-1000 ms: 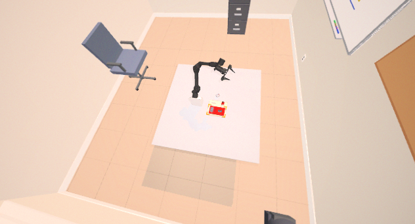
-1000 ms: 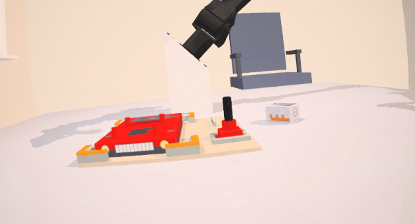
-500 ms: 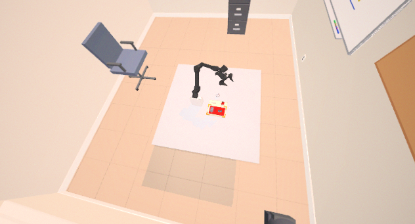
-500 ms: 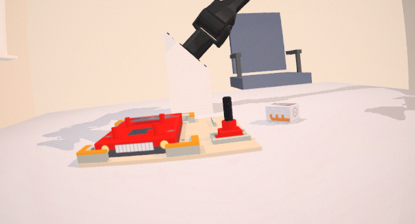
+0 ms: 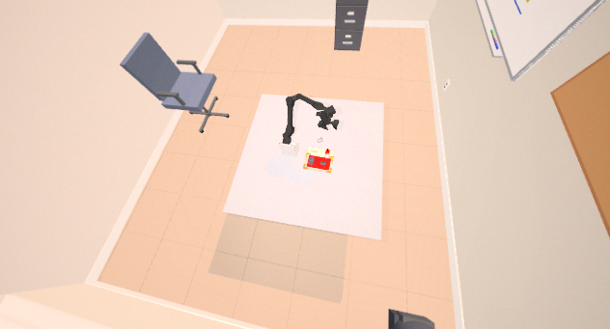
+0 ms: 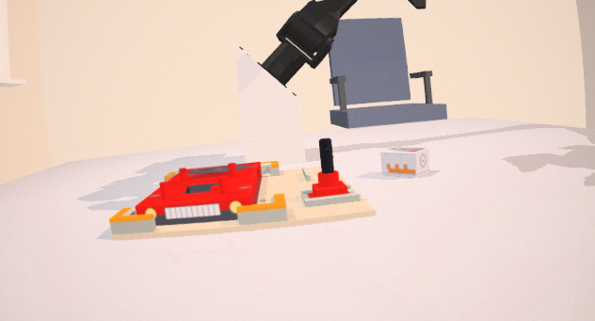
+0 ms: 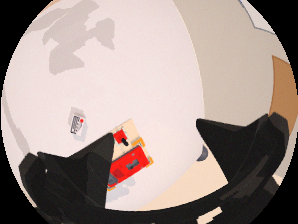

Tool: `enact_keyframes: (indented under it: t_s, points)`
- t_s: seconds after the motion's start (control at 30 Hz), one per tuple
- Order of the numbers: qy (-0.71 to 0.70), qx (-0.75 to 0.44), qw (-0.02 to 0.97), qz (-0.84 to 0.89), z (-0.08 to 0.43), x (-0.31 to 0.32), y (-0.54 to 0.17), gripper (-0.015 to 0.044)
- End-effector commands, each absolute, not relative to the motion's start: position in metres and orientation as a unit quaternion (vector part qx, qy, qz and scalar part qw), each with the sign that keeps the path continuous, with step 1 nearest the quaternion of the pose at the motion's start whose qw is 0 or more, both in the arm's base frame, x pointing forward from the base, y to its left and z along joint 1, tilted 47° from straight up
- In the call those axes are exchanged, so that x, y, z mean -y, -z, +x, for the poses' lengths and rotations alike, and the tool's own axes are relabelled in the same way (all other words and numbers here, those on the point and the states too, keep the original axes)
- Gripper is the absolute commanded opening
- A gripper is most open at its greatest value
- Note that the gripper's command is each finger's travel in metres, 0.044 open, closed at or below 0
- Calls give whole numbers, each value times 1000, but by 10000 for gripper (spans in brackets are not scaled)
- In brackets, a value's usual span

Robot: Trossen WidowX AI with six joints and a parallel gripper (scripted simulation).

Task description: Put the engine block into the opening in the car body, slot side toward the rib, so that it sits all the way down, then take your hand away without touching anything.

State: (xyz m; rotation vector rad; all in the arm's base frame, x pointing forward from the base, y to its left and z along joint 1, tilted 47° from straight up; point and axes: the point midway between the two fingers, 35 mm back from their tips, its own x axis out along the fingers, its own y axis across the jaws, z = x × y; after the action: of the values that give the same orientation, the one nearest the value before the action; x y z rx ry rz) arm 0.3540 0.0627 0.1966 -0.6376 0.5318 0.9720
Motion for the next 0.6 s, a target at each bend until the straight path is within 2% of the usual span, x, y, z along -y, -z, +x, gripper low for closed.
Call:
enact_keyframes:
  t_s: [0.0, 0.57]
  points:
    - [-479, -290, 794, -238, 339, -78, -175, 440]
    - [-521, -462, 717, -22, 271, -125, -117, 440]
